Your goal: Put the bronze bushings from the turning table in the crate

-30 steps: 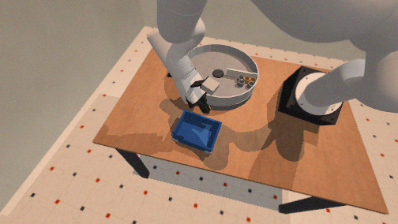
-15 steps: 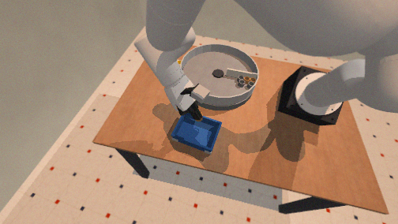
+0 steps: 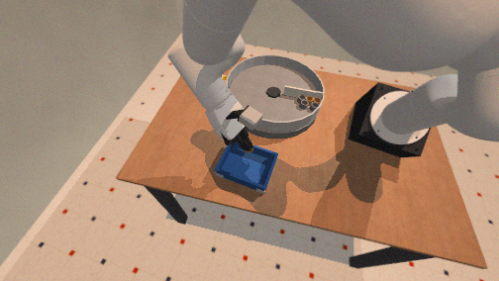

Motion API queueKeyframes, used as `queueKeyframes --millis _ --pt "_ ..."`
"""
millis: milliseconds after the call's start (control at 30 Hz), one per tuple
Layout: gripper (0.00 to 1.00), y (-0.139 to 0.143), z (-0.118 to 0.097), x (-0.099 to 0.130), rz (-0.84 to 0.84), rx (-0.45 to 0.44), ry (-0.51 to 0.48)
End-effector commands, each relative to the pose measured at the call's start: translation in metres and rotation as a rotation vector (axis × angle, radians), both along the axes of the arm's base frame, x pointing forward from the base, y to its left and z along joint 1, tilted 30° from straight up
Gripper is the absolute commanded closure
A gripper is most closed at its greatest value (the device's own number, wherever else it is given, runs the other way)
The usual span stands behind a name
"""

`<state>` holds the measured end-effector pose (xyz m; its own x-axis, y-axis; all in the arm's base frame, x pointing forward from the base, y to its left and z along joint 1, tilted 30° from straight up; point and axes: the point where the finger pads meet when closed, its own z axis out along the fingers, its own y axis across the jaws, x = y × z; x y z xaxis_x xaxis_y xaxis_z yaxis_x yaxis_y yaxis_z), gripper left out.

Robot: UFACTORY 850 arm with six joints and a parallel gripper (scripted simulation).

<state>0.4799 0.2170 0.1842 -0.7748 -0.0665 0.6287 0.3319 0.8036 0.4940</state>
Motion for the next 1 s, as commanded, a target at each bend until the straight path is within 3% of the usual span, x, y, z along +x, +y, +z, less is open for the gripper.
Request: queueKeyframes --millis 0,333,567,967 --pt "1.0 0.004 -0.006 0.001 0.0 0.0 -0.001" --pt "1.0 0.031 -0.053 0.005 0.0 0.0 -0.001" --pt "1.0 0.038 -0.066 0.007 0.0 0.0 -0.001" --pt "1.0 0.039 -0.067 0.007 0.0 0.0 -0.001"
